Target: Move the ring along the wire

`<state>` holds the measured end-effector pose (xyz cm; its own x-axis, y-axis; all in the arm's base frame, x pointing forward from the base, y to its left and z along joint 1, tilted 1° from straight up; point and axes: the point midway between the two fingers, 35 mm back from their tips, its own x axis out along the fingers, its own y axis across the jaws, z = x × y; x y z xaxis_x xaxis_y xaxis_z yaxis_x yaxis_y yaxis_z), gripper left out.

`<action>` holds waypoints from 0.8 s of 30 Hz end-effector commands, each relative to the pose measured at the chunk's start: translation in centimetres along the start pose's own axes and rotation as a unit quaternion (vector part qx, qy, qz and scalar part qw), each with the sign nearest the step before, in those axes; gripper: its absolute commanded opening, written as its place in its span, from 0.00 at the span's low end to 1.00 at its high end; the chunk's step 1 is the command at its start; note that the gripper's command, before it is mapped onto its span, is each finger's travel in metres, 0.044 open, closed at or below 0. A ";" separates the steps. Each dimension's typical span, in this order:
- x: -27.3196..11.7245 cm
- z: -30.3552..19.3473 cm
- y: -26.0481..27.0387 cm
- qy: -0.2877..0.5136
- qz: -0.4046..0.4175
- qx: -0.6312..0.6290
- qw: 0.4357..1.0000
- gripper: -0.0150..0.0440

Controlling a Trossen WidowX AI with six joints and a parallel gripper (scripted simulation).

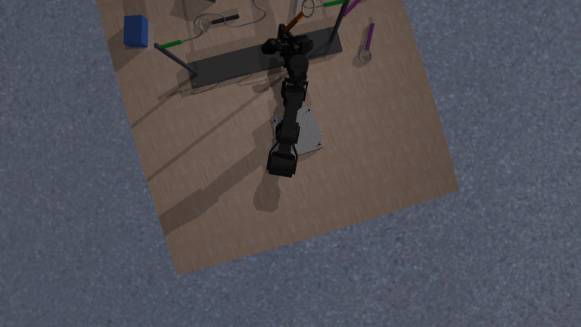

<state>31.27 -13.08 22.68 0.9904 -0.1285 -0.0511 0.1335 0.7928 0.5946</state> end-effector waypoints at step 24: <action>-4.6 2.9 7.8 0.158 0.060 0.230 0.958 0.00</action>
<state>28.23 -8.42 28.63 0.9750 0.1497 -0.1641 0.0724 0.4841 0.8720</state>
